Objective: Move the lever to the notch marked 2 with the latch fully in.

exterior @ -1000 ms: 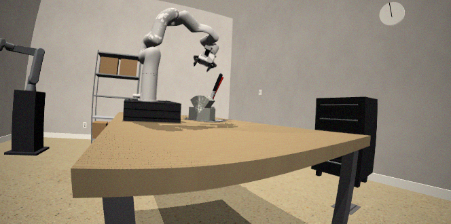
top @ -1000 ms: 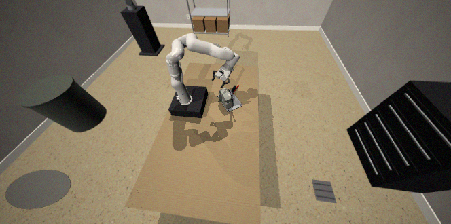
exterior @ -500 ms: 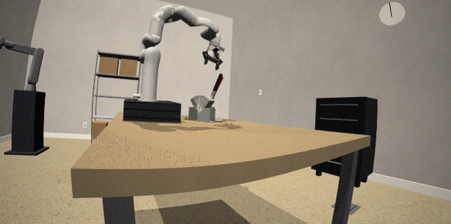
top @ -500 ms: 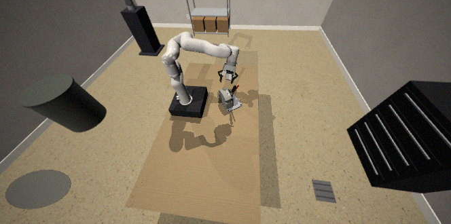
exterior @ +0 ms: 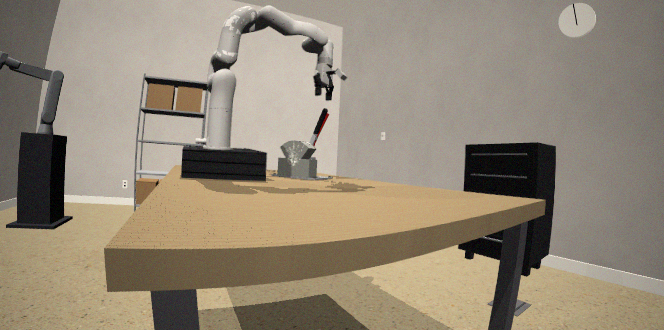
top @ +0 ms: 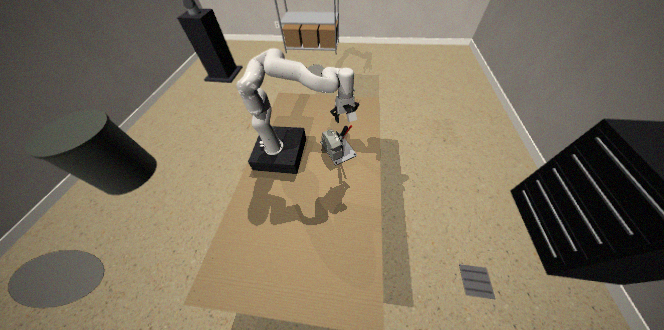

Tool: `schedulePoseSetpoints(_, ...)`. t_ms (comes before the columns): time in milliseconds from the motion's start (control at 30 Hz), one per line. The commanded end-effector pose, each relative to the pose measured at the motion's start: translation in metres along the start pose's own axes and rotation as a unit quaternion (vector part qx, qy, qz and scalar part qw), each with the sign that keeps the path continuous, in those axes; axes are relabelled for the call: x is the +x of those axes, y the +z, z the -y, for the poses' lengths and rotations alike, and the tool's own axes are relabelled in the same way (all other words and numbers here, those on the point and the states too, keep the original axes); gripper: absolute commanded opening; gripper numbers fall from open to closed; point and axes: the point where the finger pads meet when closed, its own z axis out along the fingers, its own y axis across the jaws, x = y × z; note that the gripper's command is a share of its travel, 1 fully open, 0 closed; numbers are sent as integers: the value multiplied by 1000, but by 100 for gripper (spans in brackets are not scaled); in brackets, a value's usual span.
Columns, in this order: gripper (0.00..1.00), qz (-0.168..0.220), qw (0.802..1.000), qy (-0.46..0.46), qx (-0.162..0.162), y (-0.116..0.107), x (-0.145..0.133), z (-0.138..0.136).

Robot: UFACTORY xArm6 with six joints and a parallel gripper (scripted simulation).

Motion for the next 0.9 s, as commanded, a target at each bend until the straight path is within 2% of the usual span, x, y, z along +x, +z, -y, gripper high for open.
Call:
schedulePoseSetpoints(0, 100, 18, 999, -28, 23, -3, 3, 9)
schedulePoseSetpoints(133, 100, 18, 999, -29, 24, -3, 4, 9)
schedulePoseSetpoints(167, 0, 18, 999, -29, 24, -3, 4, 9)
schedulePoseSetpoints(867, 0, 18, 999, -29, 24, -3, 4, 9)
